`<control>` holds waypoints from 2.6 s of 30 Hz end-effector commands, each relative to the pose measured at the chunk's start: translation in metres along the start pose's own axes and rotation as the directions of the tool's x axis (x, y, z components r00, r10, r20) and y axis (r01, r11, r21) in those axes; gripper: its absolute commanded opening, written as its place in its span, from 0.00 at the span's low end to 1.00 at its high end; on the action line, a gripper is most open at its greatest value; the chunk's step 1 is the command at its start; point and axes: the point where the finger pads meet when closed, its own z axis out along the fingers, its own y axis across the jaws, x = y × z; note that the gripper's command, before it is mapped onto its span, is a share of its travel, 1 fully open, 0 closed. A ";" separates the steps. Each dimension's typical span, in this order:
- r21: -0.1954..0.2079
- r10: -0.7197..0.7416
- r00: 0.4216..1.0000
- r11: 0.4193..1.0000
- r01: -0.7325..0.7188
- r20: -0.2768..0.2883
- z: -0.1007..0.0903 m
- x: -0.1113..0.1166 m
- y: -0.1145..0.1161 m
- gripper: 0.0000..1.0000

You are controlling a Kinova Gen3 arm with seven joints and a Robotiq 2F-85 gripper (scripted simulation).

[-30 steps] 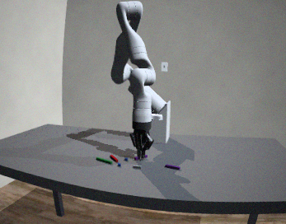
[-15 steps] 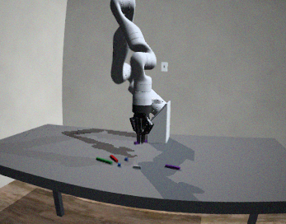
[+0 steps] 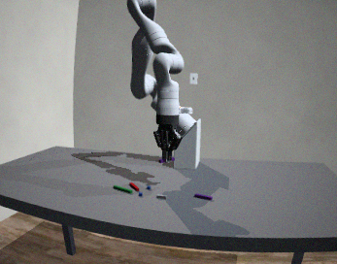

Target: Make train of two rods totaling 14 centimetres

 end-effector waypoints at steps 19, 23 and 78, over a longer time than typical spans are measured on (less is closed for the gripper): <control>-0.003 0.291 0.957 0.957 -0.291 0.000 -0.002 0.091 0.086 0.05; -0.003 0.291 0.957 0.957 -0.291 0.000 -0.002 0.091 0.086 0.05; -0.003 0.291 0.957 0.957 -0.291 0.000 0.086 0.090 0.086 0.05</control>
